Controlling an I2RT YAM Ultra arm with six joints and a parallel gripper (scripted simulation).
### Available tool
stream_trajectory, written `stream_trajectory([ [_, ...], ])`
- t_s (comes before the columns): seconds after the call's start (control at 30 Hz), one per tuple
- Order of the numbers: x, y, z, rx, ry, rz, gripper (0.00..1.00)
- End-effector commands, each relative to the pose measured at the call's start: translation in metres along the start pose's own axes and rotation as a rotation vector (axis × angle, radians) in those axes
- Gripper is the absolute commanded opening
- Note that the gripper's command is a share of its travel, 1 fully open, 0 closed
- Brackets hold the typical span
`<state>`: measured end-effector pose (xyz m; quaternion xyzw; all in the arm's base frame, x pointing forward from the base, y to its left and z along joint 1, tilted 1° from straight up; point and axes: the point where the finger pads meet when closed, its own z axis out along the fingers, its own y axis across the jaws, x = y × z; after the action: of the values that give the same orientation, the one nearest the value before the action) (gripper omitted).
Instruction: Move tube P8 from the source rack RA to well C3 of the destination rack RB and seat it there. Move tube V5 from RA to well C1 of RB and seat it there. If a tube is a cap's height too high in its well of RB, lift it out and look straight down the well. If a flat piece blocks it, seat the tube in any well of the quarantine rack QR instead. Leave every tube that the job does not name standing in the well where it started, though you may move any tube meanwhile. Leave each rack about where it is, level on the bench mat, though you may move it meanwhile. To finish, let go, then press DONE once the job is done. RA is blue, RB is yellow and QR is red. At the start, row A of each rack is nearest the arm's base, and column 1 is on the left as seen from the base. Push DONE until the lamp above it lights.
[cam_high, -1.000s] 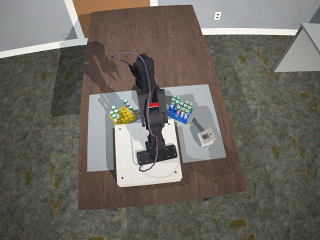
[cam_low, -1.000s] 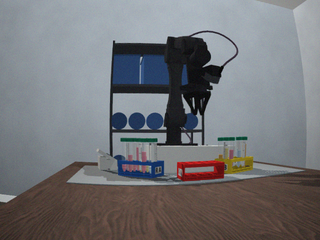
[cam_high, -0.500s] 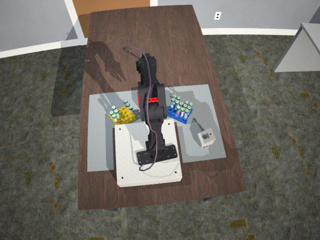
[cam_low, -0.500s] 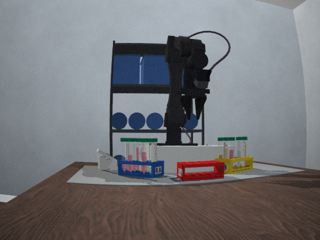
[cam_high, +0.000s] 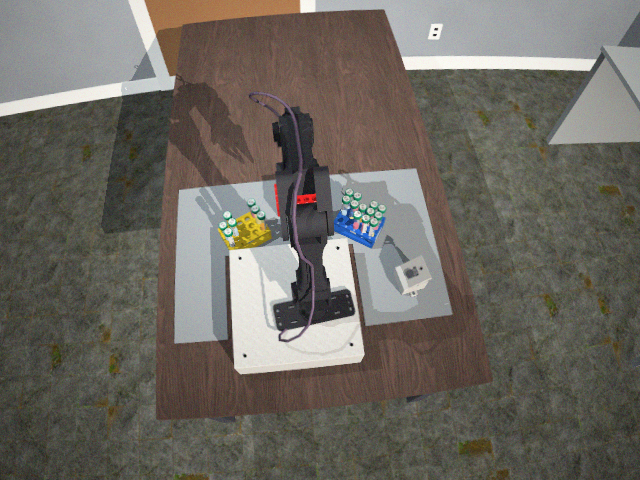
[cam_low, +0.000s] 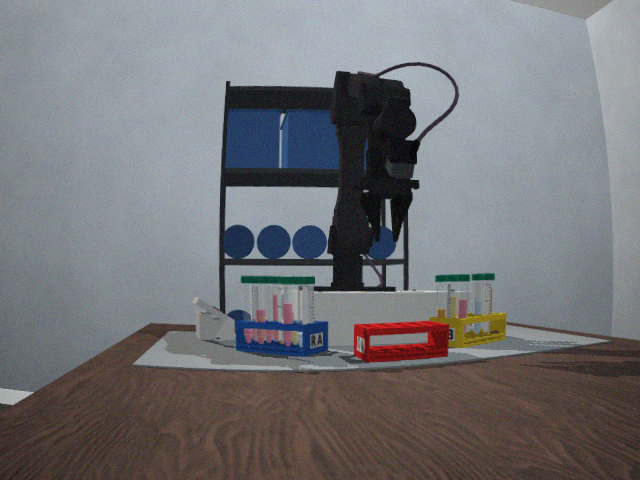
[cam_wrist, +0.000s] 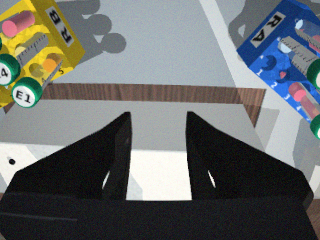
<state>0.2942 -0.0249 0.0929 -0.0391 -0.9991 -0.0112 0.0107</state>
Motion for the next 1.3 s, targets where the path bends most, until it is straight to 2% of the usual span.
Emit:
stream_trajectory([
  [0.0, -0.003, 0.0, -0.004, 0.002, -0.018, 0.001, 0.3],
  [0.2, -0.003, 0.0, -0.004, 0.002, -0.018, 0.001, 0.3],
  [0.23, -0.005, -0.001, -0.018, 0.008, -0.044, 0.041, 0.3],
  [0.37, -0.005, -0.002, -0.018, 0.006, -0.045, 0.175, 0.3],
  [0.43, -0.005, -0.002, -0.018, 0.006, -0.045, 0.175, 0.3],
  [0.93, -0.005, -0.002, -0.018, -0.006, -0.045, 0.676, 0.3],
  [1.0, -0.005, -0.002, -0.018, -0.006, -0.045, 0.676, 0.3],
  [1.27, -0.005, -0.002, -0.018, -0.012, -0.045, 0.942, 0.3],
])
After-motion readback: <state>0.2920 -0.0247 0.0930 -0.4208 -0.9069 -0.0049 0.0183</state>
